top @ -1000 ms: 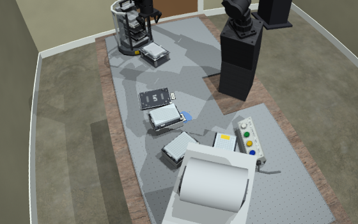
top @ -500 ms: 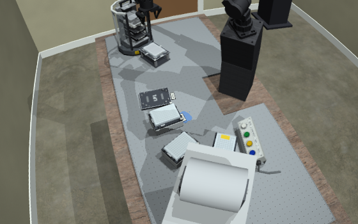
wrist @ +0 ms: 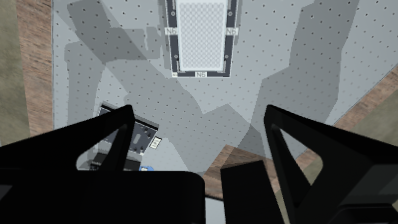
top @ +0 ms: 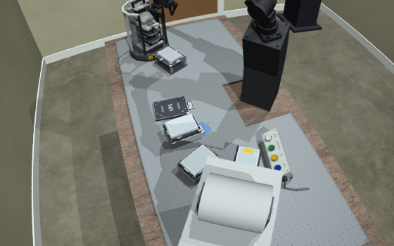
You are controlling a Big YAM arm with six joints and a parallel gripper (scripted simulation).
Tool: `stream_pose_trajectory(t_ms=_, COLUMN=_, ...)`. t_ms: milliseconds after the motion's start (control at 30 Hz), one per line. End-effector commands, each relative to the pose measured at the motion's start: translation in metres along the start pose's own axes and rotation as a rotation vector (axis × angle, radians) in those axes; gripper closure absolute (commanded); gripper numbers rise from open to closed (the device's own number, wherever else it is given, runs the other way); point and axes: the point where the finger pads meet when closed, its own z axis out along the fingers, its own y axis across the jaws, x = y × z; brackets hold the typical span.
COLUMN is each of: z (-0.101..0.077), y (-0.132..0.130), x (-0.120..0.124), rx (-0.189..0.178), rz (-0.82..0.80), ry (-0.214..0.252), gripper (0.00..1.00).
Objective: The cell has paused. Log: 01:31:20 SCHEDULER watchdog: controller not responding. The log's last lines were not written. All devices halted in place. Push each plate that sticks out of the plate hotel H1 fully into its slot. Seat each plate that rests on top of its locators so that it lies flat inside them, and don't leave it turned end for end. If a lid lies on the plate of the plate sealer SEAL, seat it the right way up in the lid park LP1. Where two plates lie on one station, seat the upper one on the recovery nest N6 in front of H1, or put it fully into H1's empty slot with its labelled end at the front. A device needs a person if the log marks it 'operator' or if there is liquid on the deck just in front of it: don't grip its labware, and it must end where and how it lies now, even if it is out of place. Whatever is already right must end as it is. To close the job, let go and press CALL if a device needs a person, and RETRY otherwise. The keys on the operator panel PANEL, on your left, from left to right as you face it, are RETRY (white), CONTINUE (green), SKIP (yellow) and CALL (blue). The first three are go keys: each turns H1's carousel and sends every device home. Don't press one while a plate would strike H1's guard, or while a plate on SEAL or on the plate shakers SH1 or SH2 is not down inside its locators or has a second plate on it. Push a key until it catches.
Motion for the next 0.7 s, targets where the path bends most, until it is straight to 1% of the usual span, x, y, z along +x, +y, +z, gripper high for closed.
stream_pose_trajectory(t_ms=0, z=0.0127, y=-0.0093, x=0.0098, rx=0.01, rz=0.0, ry=0.036, gripper=0.0)
stream_pose_trajectory(t_ms=133, z=0.0132, y=-0.008, x=0.0094, rx=0.01, rz=-0.003, ry=0.033, gripper=0.0)
stream_pose_trajectory(t_ms=233, z=0.0092, y=-0.0064, x=0.0076, rx=0.008, rz=-0.004, ry=0.026, gripper=0.0)
stream_pose_trajectory(t_ms=667, z=0.0092, y=-0.0064, x=0.0076, rx=0.008, rz=-0.004, ry=0.026, gripper=0.0)
